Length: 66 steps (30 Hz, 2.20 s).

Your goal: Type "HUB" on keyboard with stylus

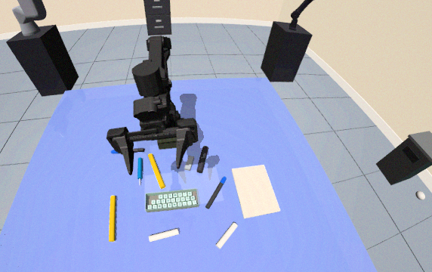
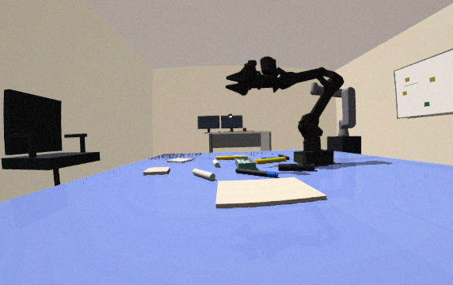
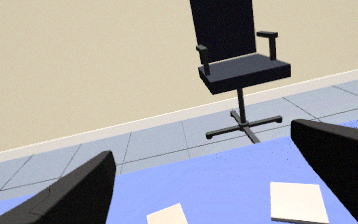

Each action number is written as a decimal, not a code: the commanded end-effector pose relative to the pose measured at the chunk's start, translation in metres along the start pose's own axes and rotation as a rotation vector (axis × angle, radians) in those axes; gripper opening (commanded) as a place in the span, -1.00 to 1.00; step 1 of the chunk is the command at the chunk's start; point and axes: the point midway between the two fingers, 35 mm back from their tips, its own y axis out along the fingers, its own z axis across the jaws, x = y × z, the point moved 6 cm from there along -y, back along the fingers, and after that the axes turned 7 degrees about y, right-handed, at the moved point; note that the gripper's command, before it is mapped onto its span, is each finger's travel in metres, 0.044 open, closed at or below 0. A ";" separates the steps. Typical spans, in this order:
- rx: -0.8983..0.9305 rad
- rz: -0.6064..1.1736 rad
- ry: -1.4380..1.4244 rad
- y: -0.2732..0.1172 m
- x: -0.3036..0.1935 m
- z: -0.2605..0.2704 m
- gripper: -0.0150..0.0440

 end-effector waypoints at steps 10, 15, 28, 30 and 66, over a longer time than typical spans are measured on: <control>-0.064 0.656 0.048 0.050 -0.100 0.009 0.11; -0.134 1.062 0.030 0.054 -0.162 0.016 -0.33; -0.242 1.497 -0.036 0.040 -0.219 0.022 -0.49; -0.242 1.497 -0.036 0.040 -0.219 0.022 -0.49; -0.250 1.495 -0.045 0.038 -0.197 -0.094 -0.49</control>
